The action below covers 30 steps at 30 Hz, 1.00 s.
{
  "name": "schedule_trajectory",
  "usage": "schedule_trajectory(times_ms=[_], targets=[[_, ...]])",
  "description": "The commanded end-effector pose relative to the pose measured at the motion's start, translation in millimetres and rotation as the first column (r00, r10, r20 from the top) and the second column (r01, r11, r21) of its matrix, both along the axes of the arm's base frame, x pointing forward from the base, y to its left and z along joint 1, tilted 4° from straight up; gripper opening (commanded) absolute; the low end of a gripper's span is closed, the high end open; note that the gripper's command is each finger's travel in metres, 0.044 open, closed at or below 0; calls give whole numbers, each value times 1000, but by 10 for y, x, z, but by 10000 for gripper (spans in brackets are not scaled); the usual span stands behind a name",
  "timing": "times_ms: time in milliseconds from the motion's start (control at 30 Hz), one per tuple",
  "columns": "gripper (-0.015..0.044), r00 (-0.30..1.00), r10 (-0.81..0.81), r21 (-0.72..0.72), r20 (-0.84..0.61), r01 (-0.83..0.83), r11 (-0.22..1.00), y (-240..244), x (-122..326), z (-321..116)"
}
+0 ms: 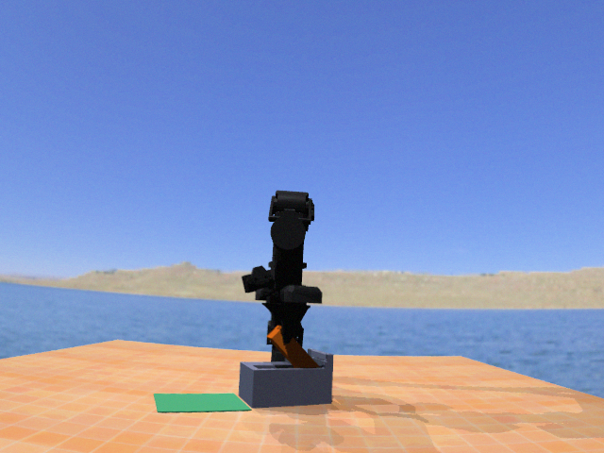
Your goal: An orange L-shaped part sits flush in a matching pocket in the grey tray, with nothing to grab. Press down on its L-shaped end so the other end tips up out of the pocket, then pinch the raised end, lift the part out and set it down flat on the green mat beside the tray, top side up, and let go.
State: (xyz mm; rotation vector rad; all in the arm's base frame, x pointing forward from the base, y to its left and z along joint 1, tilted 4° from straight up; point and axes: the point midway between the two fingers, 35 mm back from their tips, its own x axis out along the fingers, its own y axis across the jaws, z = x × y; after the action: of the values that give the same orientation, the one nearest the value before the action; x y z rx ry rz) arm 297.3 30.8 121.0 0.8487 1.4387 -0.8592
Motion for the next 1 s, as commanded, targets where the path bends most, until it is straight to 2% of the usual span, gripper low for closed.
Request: schedule_trajectory(times_ms=[0,967], targets=[[0,1000,1,7,3,-1,1000,10,6,75],[0,1000,1,7,3,-1,1000,2,18,451]])
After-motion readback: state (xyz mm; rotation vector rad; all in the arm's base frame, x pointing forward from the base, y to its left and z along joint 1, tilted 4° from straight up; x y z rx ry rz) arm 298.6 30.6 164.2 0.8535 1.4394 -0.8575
